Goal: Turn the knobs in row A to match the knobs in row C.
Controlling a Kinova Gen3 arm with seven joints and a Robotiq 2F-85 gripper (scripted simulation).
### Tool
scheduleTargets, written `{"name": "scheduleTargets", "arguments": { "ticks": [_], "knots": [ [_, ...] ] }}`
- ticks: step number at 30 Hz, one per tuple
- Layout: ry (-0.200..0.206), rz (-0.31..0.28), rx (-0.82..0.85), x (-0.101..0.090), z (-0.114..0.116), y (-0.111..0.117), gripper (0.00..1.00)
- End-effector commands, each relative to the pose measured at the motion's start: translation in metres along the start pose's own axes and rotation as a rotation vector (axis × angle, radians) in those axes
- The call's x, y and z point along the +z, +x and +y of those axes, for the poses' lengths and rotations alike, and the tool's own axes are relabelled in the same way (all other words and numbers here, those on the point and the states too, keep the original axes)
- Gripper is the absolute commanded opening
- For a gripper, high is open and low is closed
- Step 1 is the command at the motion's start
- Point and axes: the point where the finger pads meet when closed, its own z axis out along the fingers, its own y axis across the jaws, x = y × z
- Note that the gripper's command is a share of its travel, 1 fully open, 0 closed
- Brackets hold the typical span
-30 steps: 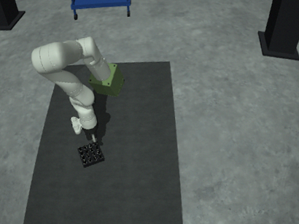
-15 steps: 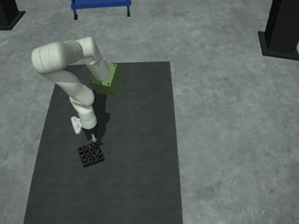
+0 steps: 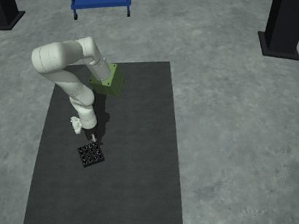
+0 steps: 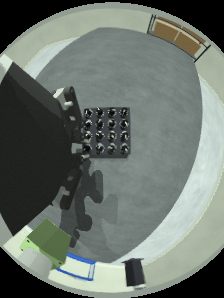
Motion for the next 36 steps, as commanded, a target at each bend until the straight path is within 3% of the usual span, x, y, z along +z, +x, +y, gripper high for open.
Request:
{"name": "scheduleTargets", "arguments": {
  "ticks": [1,36],
  "knots": [
    [0.000,-0.001,-0.003,-0.0001,0.0014,-0.0007,0.19],
    [0.006,0.002,-0.002,0.0056,-0.0020,0.0003,0.19]
  ]
}}
